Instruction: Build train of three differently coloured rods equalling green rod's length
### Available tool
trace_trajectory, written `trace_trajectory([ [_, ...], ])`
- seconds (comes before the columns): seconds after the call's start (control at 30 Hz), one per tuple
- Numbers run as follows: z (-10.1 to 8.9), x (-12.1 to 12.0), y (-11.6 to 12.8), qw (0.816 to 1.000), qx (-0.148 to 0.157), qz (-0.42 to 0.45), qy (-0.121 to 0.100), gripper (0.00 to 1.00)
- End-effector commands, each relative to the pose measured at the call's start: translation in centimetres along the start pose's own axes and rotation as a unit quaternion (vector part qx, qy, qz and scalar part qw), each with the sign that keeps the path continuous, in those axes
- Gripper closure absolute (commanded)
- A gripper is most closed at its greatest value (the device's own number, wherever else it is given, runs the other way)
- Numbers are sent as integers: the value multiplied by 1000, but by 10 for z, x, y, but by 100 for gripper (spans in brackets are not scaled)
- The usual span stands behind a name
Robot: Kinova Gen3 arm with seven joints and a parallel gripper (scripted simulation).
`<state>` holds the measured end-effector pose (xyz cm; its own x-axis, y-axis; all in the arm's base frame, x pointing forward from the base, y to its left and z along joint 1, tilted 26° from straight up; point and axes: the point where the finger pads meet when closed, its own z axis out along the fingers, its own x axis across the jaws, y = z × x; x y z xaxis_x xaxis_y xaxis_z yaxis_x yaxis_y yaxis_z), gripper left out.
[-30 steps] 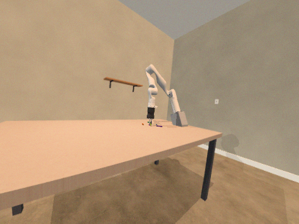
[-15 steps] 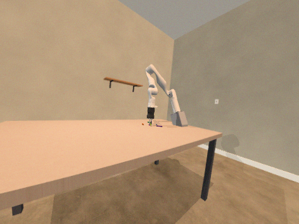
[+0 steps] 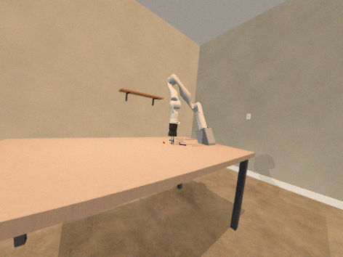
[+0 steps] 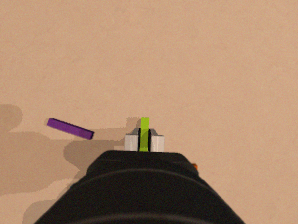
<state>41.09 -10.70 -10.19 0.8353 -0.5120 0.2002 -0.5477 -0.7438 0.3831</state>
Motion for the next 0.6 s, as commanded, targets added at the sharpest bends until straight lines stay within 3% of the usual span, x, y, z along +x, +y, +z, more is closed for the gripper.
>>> trace_trajectory([
  [0.0, 2, 0, 0, 1000, 0, 0, 0, 76],
  [0.57, 10, 0, 0, 1000, 0, 0, 0, 76],
])
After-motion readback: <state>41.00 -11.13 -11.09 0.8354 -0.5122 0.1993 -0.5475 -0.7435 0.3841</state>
